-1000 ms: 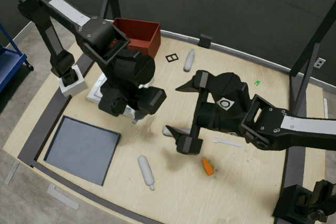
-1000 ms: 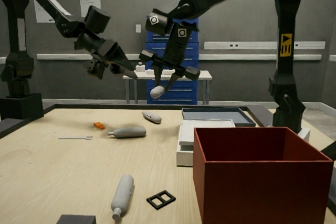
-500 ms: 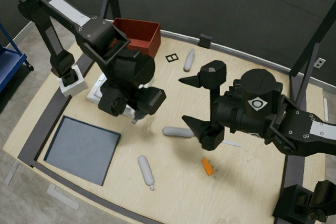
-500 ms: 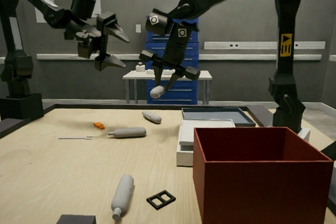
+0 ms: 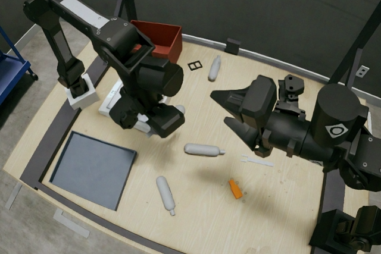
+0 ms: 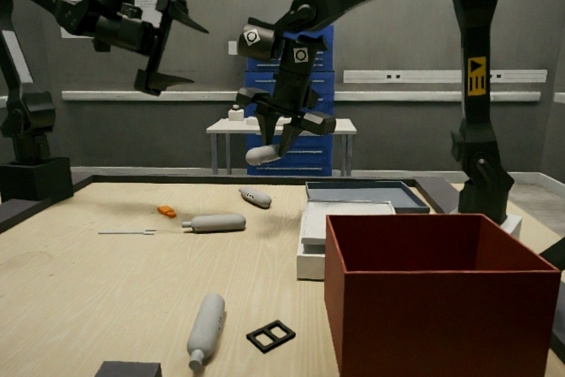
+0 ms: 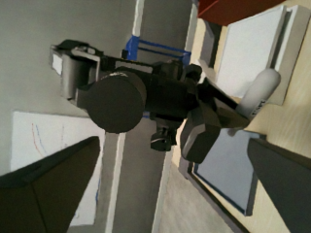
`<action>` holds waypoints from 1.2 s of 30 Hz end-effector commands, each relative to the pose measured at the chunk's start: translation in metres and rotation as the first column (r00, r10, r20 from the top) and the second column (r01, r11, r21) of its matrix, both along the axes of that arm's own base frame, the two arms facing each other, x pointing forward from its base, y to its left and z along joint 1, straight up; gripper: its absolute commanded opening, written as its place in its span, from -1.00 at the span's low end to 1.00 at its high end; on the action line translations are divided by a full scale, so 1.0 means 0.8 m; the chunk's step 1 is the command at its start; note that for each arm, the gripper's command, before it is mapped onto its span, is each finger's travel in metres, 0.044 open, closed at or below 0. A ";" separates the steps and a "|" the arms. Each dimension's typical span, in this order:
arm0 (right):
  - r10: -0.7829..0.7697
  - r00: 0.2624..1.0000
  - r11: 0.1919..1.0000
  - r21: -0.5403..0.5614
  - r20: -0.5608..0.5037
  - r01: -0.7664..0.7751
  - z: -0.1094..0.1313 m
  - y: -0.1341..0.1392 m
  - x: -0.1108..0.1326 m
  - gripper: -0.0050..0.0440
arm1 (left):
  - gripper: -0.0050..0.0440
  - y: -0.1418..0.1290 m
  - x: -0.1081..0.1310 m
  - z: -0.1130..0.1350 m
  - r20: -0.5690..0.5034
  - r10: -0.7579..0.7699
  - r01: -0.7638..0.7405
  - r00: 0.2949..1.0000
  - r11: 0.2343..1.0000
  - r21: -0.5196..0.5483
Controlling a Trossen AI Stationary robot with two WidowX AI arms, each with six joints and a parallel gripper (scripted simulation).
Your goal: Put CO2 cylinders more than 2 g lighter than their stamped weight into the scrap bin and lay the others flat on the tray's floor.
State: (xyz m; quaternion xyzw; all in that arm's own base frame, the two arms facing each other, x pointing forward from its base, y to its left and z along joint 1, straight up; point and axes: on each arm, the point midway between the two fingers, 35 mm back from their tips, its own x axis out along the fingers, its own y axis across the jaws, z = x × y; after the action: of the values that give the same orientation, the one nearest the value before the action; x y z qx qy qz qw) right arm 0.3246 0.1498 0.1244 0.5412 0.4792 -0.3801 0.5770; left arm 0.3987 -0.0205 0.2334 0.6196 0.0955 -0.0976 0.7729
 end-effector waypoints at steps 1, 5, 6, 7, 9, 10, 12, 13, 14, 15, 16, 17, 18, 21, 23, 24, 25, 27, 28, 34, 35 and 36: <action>-0.120 0.993 0.993 0.021 -0.002 0.120 0.017 0.005 0.007 -1.00 | 1.00 0.005 -0.015 0.025 0.050 0.051 -0.042 0.997 0.986 -0.161; -0.298 0.953 0.954 0.024 -0.056 0.299 0.017 0.005 0.007 -1.00 | 1.00 0.011 -0.032 0.046 0.081 0.115 -0.076 0.990 0.920 -0.385; -0.339 0.938 0.940 0.024 -0.070 0.341 0.016 0.005 0.007 -1.00 | 1.00 0.012 -0.036 0.051 0.086 0.130 -0.080 0.988 0.897 -0.436; -0.378 0.922 0.924 0.023 -0.082 0.381 0.016 0.005 0.007 -1.00 | 1.00 0.013 -0.040 0.055 0.090 0.144 -0.083 0.985 0.871 -0.484; -0.455 0.883 0.888 0.022 -0.111 0.460 0.016 0.004 0.008 -1.00 | 1.00 0.015 -0.048 0.064 0.097 0.169 -0.083 0.981 0.813 -0.577; -0.493 0.861 0.867 0.019 -0.125 0.499 0.016 0.004 0.008 -1.00 | 1.00 0.016 -0.052 0.069 0.099 0.181 -0.081 0.979 0.780 -0.621; -0.565 0.811 0.819 0.013 -0.153 0.573 0.016 0.003 0.008 -1.00 | 1.00 0.018 -0.061 0.077 0.102 0.203 -0.074 0.974 0.706 -0.705; -0.598 0.784 0.794 0.009 -0.165 0.608 0.016 0.003 0.008 -1.00 | 1.00 0.019 -0.065 0.081 0.102 0.213 -0.068 0.972 0.665 -0.743; -0.630 0.756 0.768 0.004 -0.177 0.641 0.016 0.003 0.009 -1.00 | 1.00 0.020 -0.070 0.086 0.103 0.223 -0.061 0.969 0.623 -0.780; -0.630 0.756 0.768 0.004 -0.177 0.641 0.016 0.003 0.009 -1.00 | 1.00 0.020 -0.070 0.086 0.103 0.223 -0.061 0.969 0.623 -0.780; -0.630 0.756 0.768 0.004 -0.177 0.641 0.016 0.003 0.009 -1.00 | 1.00 0.020 -0.070 0.086 0.103 0.223 -0.061 0.969 0.623 -0.780; -0.661 0.727 0.740 -0.002 -0.189 0.672 0.016 0.003 0.009 -1.00 | 1.00 0.021 -0.074 0.089 0.101 0.231 -0.053 0.968 0.580 -0.813; -0.688 0.698 0.713 -0.008 -0.199 0.701 0.016 0.003 0.009 -1.00 | 1.00 0.022 -0.078 0.093 0.100 0.239 -0.045 0.966 0.537 -0.843; -0.752 0.620 0.640 -0.024 -0.225 0.768 0.016 0.002 0.009 -1.00 | 1.00 0.024 -0.089 0.103 0.098 0.254 -0.018 0.962 0.418 -0.908; -0.780 0.580 0.603 -0.032 -0.237 0.797 0.016 0.002 0.009 -1.00 | 1.00 0.025 -0.095 0.108 0.096 0.261 -0.003 0.961 0.352 -0.936; -0.790 0.564 0.588 -0.036 -0.242 0.808 0.016 0.002 0.009 -1.00 | 1.00 0.025 -0.098 0.110 0.094 0.264 0.004 0.960 0.324 -0.946; -0.798 0.551 0.576 -0.038 -0.245 0.817 0.016 0.002 0.009 -1.00 | 1.00 0.026 -0.100 0.111 0.093 0.266 0.010 0.959 0.299 -0.954; -0.811 0.528 0.555 -0.043 -0.251 0.831 0.015 0.002 0.009 -1.00 | 1.00 0.026 -0.105 0.115 0.091 0.269 0.023 0.959 0.243 -0.970; -0.813 0.526 0.552 -0.044 -0.252 0.832 0.015 0.002 0.009 -1.00 | 1.00 0.026 -0.106 0.116 0.090 0.270 0.027 0.959 0.229 -0.973; -0.811 0.530 0.553 -0.034 -0.247 0.832 0.020 0.002 0.008 -1.00 | 1.00 0.026 -0.107 0.123 0.096 0.269 0.039 0.958 0.209 -0.977; -0.811 0.530 0.553 -0.034 -0.247 0.832 0.020 0.002 0.008 -1.00 | 1.00 0.026 -0.107 0.123 0.096 0.270 0.039 0.958 0.209 -0.977; -0.811 0.530 0.553 -0.033 -0.247 0.832 0.020 0.002 0.008 -1.00 | 1.00 0.026 -0.107 0.123 0.096 0.270 0.039 0.958 0.209 -0.977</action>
State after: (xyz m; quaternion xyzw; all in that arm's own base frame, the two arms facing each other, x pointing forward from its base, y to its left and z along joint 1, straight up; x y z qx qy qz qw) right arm 0.3261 0.1492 0.1248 0.6600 0.2500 -0.6629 0.2499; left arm 0.3165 -0.0003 0.3211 0.0035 -0.0221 -0.0001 0.9997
